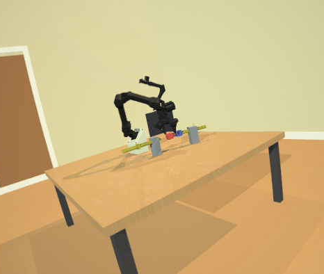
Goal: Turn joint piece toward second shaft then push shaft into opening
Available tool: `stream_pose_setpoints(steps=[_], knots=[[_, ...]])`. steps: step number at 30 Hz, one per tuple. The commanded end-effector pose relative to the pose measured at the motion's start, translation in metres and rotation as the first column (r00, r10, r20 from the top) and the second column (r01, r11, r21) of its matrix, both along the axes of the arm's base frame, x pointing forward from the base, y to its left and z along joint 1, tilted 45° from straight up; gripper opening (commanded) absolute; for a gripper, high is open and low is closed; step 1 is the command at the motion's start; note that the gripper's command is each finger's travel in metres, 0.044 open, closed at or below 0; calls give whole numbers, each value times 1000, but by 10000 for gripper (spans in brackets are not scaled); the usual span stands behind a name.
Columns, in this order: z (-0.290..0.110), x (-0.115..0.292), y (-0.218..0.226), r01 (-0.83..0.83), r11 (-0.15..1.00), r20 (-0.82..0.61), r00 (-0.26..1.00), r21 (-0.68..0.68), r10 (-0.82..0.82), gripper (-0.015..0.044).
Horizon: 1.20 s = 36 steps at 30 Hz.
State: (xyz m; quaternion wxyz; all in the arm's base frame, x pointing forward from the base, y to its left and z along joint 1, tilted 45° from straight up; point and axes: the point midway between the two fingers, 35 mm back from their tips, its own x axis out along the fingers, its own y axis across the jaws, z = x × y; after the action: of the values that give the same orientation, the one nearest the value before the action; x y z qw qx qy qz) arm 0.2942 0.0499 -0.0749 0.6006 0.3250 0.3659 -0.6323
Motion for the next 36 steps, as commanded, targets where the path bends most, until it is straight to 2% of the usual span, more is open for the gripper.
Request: stream_pose_setpoints(steps=[1, 9, 17, 27, 36], knots=[[6, 3, 9, -123, 992, -94, 988, -2, 122, 440], [20, 7, 25, -337, 941, -257, 908, 24, 331, 440], [35, 10, 42, -523, 848, -408, 758, 87, 509, 440], [56, 11, 63, -693, 689, -560, 492, 212, 667, 440], [76, 10, 81, -772, 527, -644, 208, 354, 737, 440]])
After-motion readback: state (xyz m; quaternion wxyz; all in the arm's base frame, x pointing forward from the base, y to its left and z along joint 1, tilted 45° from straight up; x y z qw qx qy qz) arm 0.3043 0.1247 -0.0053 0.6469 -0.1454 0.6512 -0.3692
